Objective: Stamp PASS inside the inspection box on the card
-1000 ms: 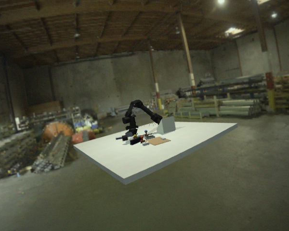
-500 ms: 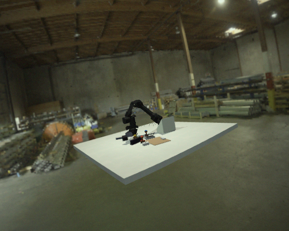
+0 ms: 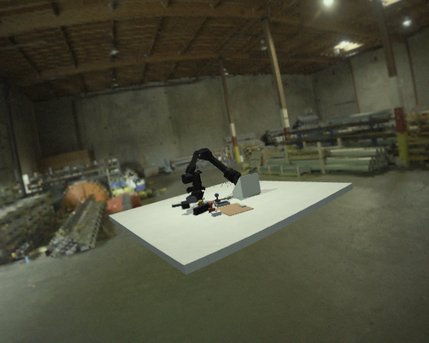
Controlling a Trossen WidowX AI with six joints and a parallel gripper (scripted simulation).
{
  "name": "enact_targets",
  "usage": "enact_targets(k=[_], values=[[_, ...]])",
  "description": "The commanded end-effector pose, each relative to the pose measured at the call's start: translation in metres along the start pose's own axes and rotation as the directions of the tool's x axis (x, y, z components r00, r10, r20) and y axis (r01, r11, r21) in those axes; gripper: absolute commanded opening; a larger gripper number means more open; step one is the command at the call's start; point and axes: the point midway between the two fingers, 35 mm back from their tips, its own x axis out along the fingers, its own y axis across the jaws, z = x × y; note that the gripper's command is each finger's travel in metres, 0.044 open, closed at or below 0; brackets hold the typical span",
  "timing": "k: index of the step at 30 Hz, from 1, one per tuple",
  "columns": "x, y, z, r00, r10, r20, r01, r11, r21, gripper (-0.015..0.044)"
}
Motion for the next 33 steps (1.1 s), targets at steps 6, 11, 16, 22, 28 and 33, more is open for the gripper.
enact_targets(k=[6, 11, 16, 22, 28, 33], values=[[0.002, 0.0, 0.001, 1.0, -0.002, 0.002, 0.002, 1.0, 0.002, 0.0], [0.001, 0.0, 0.001, 1.0, -0.002, 0.002, 0.002, 1.0, 0.002, 0.0], [-0.001, 0.0, 0.001, 1.0, -0.002, 0.002, 0.002, 1.0, 0.002, 0.0], [-0.004, 0.0, 0.001, 1.0, -0.002, 0.001, 0.002, 1.0, 0.002, 0.0], [-0.007, 0.0, 0.001, 1.0, -0.002, 0.001, 0.002, 1.0, 0.002, 0.0], [-0.009, 0.0, 0.001, 1.0, -0.002, 0.001, 0.002, 1.0, 0.002, 0.0]])
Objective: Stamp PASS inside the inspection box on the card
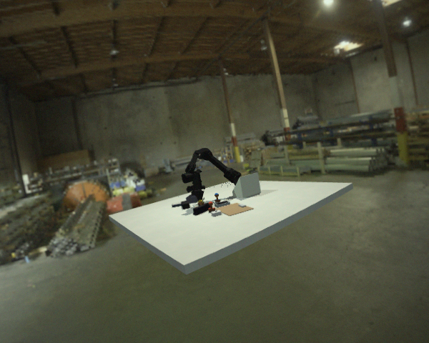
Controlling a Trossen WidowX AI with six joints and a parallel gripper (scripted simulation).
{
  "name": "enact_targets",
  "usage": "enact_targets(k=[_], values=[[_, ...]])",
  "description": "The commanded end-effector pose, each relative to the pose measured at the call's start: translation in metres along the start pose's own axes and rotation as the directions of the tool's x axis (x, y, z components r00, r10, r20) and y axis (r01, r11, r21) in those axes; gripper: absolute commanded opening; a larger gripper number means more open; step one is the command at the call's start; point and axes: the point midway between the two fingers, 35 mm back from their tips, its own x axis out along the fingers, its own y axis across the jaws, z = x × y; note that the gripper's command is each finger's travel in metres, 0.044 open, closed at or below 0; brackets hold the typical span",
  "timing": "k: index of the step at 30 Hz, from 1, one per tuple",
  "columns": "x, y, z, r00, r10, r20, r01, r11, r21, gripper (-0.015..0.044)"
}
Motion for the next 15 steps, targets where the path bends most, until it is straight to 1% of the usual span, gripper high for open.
enact_targets(k=[1, 15], values=[[-0.003, 0.001, 0.001, 1.0, 0.003, 0.001, -0.003, 1.0, 0.006, 0.0], [-0.024, 0.002, 0.002, 1.0, 0.005, 0.0, -0.005, 1.0, 0.006, 0.0]])
